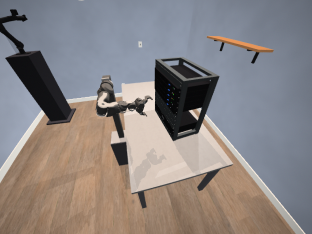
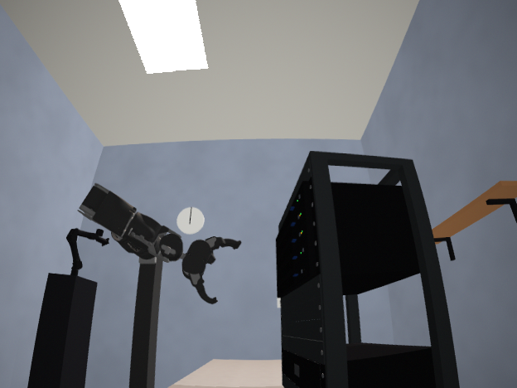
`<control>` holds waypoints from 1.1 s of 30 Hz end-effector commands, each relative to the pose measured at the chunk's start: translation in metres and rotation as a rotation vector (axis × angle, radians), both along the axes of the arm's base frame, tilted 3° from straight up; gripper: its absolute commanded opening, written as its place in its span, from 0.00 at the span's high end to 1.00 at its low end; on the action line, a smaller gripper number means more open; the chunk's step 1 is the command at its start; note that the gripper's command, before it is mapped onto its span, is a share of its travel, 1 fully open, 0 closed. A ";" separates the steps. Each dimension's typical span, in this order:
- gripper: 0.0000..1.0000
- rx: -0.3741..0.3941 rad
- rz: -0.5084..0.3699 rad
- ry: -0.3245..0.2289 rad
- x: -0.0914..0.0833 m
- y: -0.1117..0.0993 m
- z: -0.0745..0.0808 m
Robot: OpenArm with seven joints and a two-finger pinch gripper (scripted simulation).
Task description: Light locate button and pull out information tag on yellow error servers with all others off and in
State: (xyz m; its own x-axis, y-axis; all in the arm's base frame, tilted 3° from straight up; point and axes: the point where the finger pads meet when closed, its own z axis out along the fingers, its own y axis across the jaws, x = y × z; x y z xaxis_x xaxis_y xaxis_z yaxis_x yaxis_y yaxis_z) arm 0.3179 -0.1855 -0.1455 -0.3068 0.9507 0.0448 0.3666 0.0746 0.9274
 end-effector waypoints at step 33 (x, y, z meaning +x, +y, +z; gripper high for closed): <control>0.00 0.074 -0.171 -0.334 0.016 -0.016 0.085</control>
State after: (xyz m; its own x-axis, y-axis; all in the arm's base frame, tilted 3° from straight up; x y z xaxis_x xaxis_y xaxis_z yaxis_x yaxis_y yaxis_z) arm 0.3334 -0.2007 -0.0650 -0.1573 0.9866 0.0425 0.0597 -0.0335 0.9977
